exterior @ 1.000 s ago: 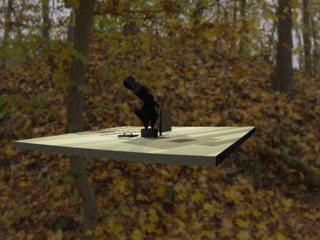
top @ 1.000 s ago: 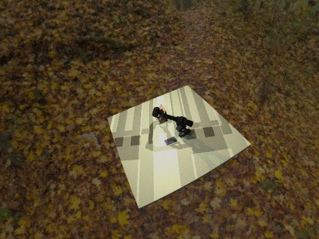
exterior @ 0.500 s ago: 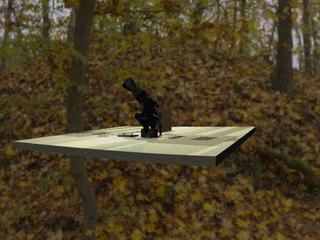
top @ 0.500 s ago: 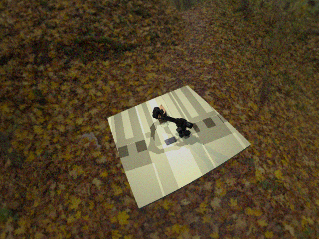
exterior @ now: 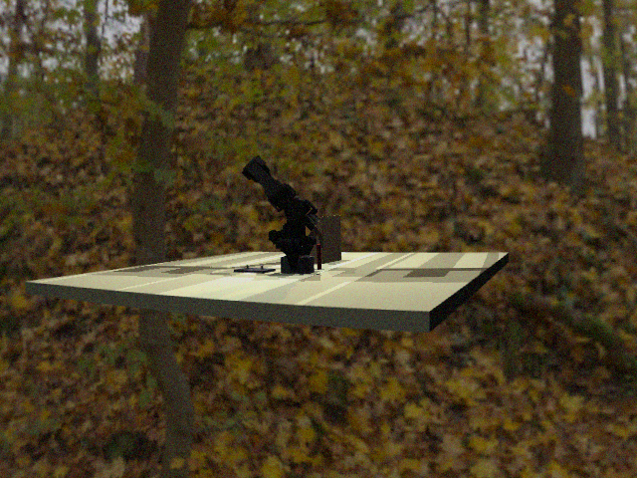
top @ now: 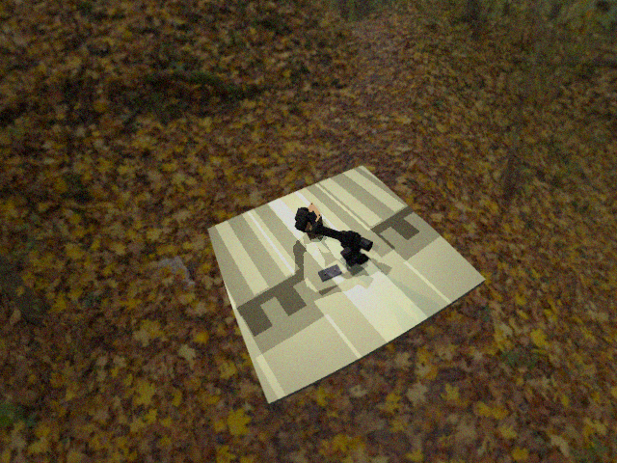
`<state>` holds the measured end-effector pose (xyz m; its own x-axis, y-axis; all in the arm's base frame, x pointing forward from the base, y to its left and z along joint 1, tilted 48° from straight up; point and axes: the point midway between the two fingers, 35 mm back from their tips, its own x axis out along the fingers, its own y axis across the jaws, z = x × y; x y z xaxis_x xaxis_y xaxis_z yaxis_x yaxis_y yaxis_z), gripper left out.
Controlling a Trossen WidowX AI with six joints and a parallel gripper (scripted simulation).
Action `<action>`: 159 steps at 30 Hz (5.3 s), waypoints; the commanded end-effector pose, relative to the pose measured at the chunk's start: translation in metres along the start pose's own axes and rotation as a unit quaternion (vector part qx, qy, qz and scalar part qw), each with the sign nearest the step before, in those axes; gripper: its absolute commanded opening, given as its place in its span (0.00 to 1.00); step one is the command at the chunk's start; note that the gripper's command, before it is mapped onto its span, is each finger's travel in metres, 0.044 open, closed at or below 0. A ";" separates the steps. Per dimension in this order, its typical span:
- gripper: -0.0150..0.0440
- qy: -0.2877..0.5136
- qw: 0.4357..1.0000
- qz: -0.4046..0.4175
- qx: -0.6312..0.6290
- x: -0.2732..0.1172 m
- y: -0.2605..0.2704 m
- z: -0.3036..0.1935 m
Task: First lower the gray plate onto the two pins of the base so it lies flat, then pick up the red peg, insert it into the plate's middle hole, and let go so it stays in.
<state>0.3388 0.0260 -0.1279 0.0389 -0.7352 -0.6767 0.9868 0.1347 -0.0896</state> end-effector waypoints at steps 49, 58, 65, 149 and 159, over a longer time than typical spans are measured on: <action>0.25 0.002 1.000 0.004 -0.007 -0.111 0.011 -0.003; 0.25 0.001 1.000 0.002 -0.001 -0.135 0.008 -0.002; 0.25 0.004 1.000 0.002 0.006 -0.128 0.010 0.014; 0.25 -0.005 0.996 0.001 0.084 -0.038 -0.016 0.162; 0.25 -0.005 0.996 0.001 0.084 -0.029 -0.016 0.162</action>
<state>0.3480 -0.0579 0.0146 0.0432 -0.7377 -0.6738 0.9990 0.0228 0.0391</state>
